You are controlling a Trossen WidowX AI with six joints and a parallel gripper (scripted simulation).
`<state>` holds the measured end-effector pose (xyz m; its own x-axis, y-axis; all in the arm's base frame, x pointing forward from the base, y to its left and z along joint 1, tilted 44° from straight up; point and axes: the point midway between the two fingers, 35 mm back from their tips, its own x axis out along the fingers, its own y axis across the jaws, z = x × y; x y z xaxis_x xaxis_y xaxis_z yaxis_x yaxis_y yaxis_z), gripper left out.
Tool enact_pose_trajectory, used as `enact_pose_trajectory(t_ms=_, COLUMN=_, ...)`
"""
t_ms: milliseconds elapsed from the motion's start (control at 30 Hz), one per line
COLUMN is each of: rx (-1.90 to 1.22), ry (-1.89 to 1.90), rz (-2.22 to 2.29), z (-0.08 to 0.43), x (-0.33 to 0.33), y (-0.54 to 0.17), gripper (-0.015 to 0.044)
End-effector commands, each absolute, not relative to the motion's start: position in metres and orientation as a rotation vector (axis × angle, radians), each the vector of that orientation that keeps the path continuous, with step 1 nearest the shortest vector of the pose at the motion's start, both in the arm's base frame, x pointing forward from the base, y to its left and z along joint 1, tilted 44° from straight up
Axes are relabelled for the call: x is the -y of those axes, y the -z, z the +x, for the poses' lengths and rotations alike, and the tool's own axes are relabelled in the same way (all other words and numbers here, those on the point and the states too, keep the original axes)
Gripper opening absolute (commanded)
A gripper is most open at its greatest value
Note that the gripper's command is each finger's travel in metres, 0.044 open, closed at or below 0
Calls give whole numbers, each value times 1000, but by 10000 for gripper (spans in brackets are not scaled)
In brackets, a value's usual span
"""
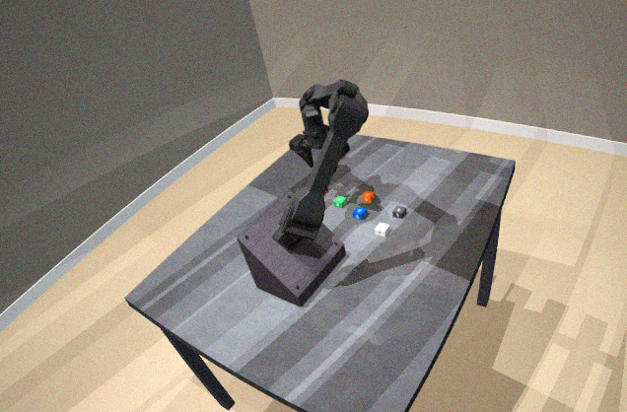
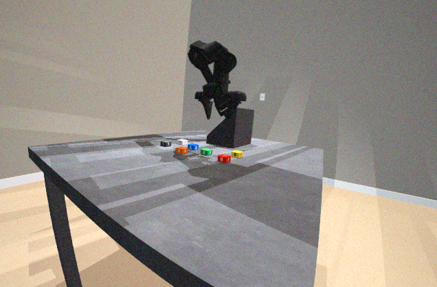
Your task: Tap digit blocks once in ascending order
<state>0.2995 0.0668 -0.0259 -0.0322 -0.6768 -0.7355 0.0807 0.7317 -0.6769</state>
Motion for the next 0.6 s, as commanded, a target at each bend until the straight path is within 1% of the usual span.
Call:
enact_pose_trajectory(t_ms=0, rx=-1515, ry=642, rz=-547, z=255, x=-104, y=64, gripper=400)
enact_pose_trajectory(t_ms=67, rx=-1515, ry=645, rz=-549, z=246, x=-111, y=71, gripper=400)
enact_pose_trajectory(t_ms=567, rx=-1515, ry=645, rz=-549, z=245, x=-111, y=71, gripper=400)
